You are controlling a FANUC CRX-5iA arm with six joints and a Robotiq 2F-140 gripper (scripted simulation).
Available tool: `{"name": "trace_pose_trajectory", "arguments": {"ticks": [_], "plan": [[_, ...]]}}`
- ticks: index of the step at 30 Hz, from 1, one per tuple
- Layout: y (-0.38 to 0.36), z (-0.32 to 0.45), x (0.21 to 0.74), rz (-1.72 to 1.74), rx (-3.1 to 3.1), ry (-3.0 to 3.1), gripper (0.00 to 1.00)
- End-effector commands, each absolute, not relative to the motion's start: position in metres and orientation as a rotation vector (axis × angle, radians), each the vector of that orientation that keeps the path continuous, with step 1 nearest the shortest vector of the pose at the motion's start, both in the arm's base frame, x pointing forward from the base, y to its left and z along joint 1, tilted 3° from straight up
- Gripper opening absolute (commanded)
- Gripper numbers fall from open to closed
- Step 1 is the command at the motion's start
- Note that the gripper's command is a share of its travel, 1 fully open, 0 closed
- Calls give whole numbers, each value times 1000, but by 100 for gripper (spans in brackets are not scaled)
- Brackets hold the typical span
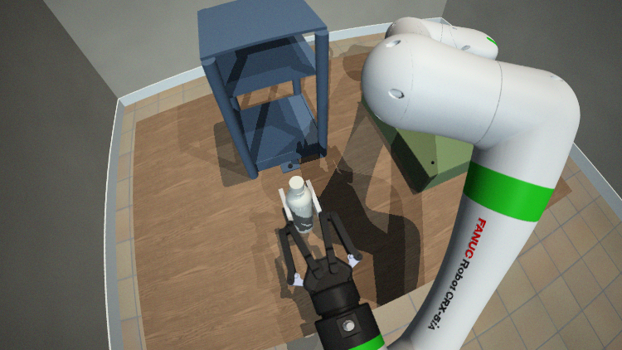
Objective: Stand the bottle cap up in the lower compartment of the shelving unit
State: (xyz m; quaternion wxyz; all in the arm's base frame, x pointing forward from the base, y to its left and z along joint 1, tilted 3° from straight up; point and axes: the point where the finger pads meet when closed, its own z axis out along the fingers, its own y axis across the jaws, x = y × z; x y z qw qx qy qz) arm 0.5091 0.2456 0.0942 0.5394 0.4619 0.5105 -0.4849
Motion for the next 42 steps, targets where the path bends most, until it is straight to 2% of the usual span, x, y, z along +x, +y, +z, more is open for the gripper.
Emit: {"name": "trace_pose_trajectory", "arguments": {"ticks": [1, 20, 42], "plan": [[246, 94, 509, -1153, 1099, 1214, 0], [236, 95, 510, -1153, 1099, 1214, 0], [185, 98, 515, -1153, 1099, 1214, 0]]}}
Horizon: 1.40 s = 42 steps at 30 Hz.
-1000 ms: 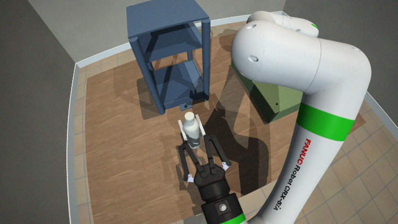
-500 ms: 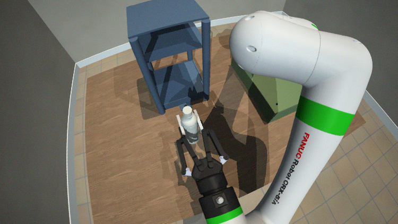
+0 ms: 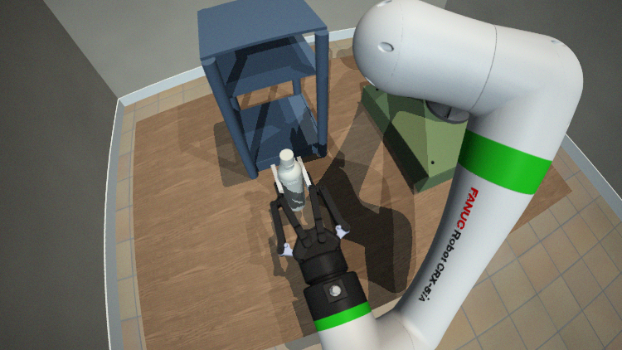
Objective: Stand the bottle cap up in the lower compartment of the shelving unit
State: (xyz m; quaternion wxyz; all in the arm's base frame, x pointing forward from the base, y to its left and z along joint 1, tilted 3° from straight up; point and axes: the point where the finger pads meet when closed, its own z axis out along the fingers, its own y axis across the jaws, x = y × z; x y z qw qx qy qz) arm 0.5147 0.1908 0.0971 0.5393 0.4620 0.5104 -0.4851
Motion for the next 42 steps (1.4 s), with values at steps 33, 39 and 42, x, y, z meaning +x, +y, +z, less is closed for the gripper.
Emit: {"name": "trace_pose_trajectory", "arguments": {"ticks": [33, 39, 42], "plan": [[134, 100, 521, -1153, 1099, 1214, 0], [134, 100, 520, -1153, 1099, 1214, 0], [134, 100, 518, -1153, 1099, 1214, 0]]}}
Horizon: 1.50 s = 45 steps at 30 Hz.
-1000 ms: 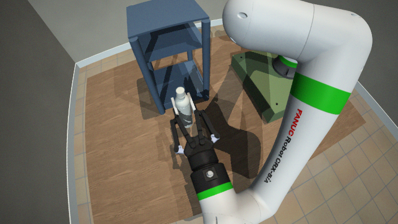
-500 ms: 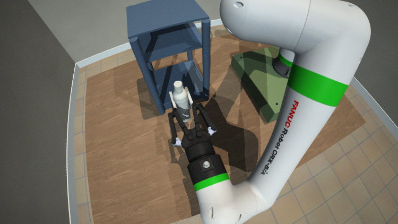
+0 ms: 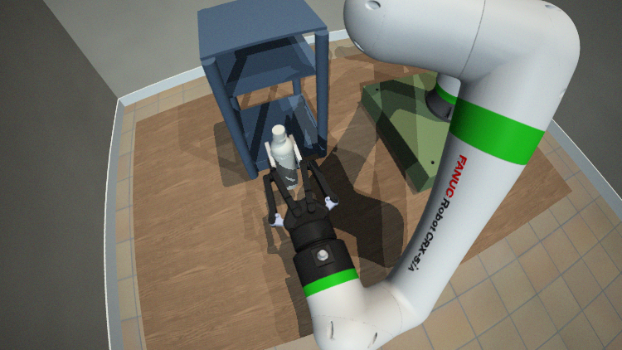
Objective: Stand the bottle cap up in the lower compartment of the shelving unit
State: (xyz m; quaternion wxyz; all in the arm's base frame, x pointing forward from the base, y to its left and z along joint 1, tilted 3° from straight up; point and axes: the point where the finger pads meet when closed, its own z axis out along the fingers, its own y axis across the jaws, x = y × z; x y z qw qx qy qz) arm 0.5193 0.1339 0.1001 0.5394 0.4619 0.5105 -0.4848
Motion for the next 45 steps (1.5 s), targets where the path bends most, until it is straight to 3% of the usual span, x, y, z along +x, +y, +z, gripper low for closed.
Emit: {"name": "trace_pose_trajectory", "arguments": {"ticks": [1, 45], "plan": [[134, 100, 517, -1153, 1099, 1214, 0], [107, 102, 505, -1153, 1099, 1214, 0]]}}
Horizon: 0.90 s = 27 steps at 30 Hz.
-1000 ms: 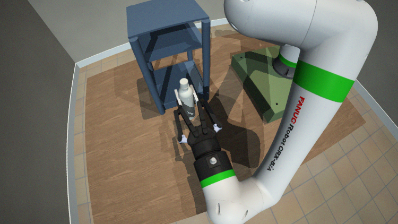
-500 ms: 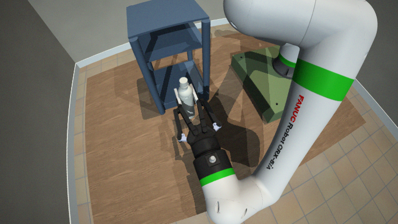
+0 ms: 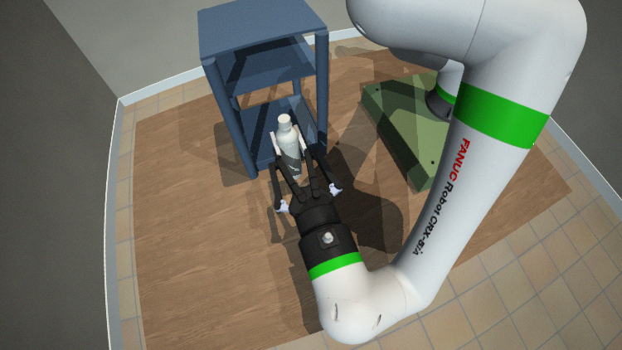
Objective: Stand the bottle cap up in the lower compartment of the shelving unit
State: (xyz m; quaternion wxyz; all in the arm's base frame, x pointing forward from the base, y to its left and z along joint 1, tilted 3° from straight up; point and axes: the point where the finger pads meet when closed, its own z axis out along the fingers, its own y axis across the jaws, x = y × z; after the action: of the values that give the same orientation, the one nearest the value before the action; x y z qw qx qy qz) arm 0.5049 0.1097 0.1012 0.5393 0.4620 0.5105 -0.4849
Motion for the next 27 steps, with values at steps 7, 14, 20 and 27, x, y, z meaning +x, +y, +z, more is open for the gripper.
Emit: {"name": "trace_pose_trajectory", "arguments": {"ticks": [7, 14, 20, 27], "plan": [[95, 102, 507, -1153, 1099, 1214, 0], [75, 103, 509, -1153, 1099, 1214, 0], [59, 104, 510, -1153, 1099, 1214, 0], [41, 105, 512, -1153, 1099, 1214, 0]]}}
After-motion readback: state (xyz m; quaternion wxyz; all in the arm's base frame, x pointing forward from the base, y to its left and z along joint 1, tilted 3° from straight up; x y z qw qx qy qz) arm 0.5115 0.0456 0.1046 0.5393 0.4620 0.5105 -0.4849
